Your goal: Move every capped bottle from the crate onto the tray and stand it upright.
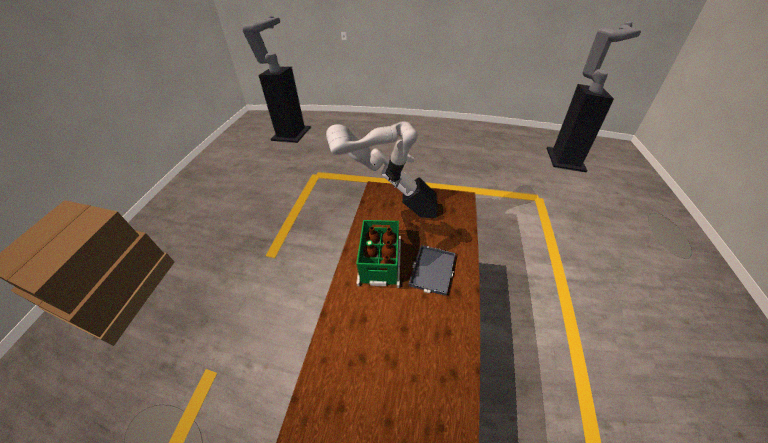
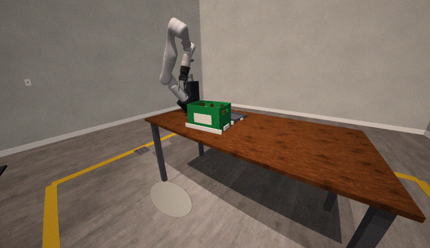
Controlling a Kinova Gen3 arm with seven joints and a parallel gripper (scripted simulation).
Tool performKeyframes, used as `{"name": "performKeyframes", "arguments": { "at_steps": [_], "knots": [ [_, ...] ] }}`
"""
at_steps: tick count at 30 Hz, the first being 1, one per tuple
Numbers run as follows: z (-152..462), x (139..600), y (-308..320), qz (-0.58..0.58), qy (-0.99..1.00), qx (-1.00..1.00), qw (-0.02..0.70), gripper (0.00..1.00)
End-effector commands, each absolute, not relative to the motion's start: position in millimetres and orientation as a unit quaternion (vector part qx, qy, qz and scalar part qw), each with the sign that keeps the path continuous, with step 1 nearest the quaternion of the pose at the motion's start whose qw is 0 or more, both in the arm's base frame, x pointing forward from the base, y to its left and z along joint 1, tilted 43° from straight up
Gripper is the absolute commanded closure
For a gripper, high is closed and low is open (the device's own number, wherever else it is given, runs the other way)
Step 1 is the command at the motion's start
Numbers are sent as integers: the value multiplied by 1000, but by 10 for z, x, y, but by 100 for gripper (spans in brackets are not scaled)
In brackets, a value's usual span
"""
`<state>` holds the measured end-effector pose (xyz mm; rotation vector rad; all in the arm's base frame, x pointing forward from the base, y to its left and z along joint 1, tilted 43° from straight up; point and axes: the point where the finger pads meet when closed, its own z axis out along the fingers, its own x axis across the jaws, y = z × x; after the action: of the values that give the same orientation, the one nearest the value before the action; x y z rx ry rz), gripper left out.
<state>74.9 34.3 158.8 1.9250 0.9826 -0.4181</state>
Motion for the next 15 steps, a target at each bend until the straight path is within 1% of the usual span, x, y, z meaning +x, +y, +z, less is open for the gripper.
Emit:
{"name": "performKeyframes", "arguments": {
  "at_steps": [1,7,15],
  "knots": [
    [1606,746,372,-166,397,782,451,0],
    [1637,738,397,-165,396,783,450,0],
    [1622,922,180,-142,363,807,444,0]
  ]
}}
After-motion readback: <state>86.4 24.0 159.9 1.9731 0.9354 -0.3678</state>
